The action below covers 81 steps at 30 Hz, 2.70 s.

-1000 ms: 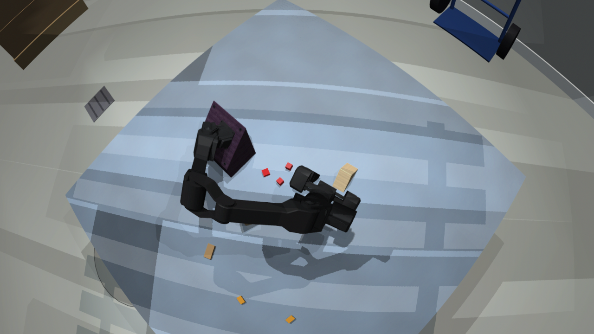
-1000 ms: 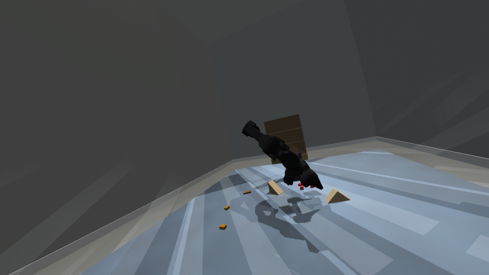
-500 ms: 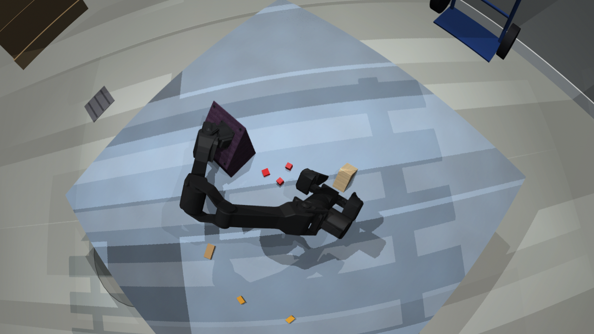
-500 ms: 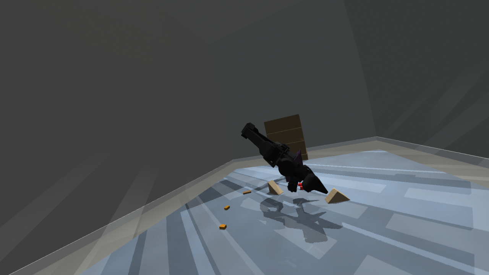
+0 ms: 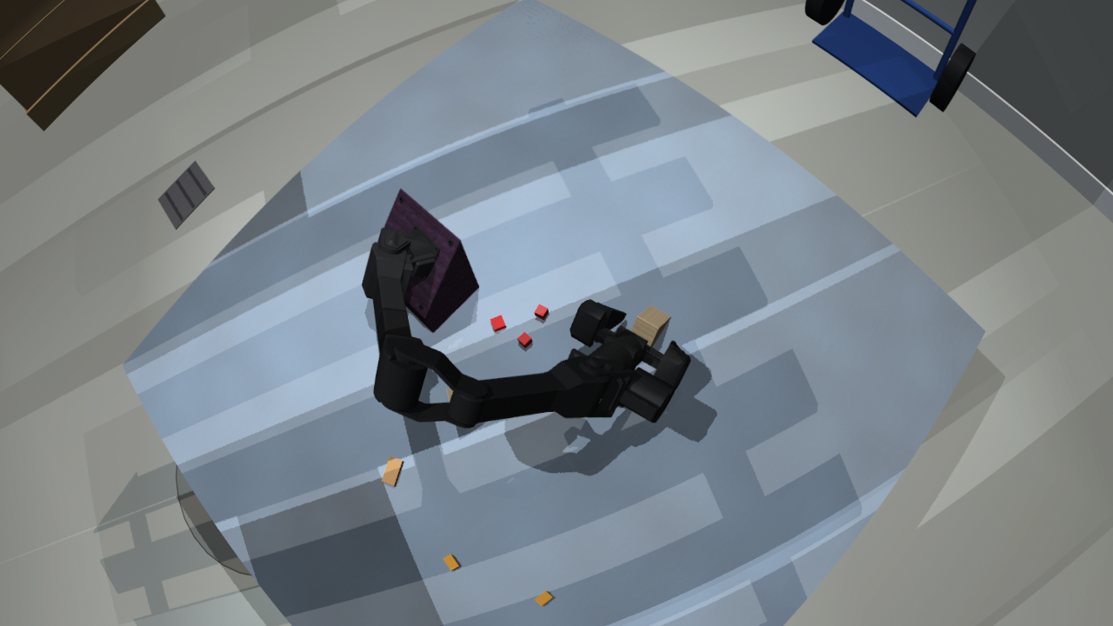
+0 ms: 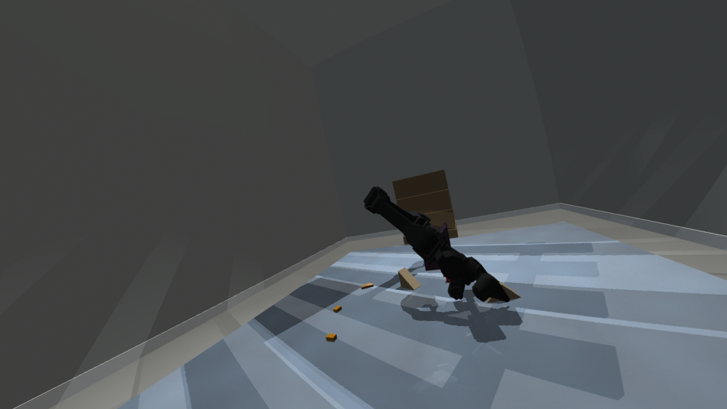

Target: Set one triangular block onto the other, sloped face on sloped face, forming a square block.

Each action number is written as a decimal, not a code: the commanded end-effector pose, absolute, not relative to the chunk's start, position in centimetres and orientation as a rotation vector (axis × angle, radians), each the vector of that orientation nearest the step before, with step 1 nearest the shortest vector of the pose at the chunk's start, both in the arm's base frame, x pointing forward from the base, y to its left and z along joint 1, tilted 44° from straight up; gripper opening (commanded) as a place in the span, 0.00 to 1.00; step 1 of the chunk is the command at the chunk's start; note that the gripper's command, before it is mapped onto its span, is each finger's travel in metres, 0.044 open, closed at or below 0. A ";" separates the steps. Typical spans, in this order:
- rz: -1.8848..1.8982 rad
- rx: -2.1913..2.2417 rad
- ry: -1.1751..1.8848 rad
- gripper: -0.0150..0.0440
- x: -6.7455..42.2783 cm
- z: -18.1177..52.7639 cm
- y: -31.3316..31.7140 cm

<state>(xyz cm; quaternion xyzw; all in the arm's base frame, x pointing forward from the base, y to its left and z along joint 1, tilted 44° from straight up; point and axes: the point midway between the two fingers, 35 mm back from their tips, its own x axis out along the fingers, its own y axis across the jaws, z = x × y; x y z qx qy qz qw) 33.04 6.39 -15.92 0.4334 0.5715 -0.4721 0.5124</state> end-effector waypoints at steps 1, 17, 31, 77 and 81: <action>-1.136 1.045 1.378 1.00 32.9 -16.0 6.4; -1.137 1.042 1.376 0.49 33.0 -16.0 6.4; -1.135 1.044 1.376 0.25 33.2 -13.5 8.8; -1.616 1.020 0.559 0.25 31.9 -10.0 14.7; -1.615 1.035 0.412 0.25 31.9 -9.9 15.1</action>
